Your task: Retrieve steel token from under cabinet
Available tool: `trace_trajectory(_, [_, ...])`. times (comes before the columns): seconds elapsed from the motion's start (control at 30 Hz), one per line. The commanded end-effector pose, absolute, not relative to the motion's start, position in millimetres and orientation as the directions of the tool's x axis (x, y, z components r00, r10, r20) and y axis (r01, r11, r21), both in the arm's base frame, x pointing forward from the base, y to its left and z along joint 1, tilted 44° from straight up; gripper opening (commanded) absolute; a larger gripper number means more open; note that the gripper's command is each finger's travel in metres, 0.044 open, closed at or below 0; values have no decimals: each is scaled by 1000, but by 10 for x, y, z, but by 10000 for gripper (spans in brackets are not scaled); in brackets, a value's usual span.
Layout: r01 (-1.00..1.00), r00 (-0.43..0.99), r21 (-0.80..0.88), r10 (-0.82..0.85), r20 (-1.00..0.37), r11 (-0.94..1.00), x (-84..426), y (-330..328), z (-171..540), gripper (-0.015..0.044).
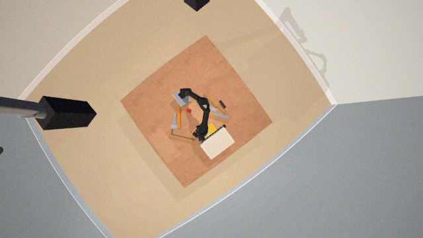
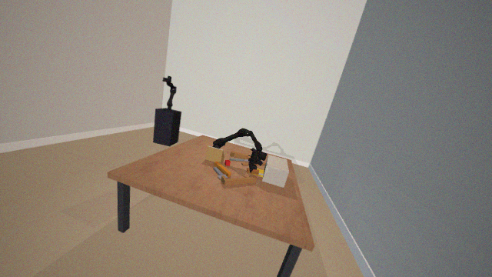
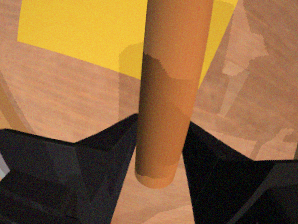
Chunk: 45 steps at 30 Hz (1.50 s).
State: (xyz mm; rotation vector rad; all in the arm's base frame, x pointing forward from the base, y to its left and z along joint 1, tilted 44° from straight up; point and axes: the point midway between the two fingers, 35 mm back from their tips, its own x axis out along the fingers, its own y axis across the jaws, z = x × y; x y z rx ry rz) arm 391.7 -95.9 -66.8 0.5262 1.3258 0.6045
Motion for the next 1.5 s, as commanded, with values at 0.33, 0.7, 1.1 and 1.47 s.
trace_trajectory(0.33, [-107, 137, 672, 680, -720, 733, 3841, -928, -669, 0])
trace_trajectory(0.7, [-106, 137, 672, 680, -720, 733, 3735, -930, -692, 0])
trace_trajectory(1.1, [-106, 136, 672, 680, -721, 733, 3615, -929, -716, 0])
trace_trajectory(1.47, [-106, 136, 672, 680, -721, 733, 3500, -929, -739, 0])
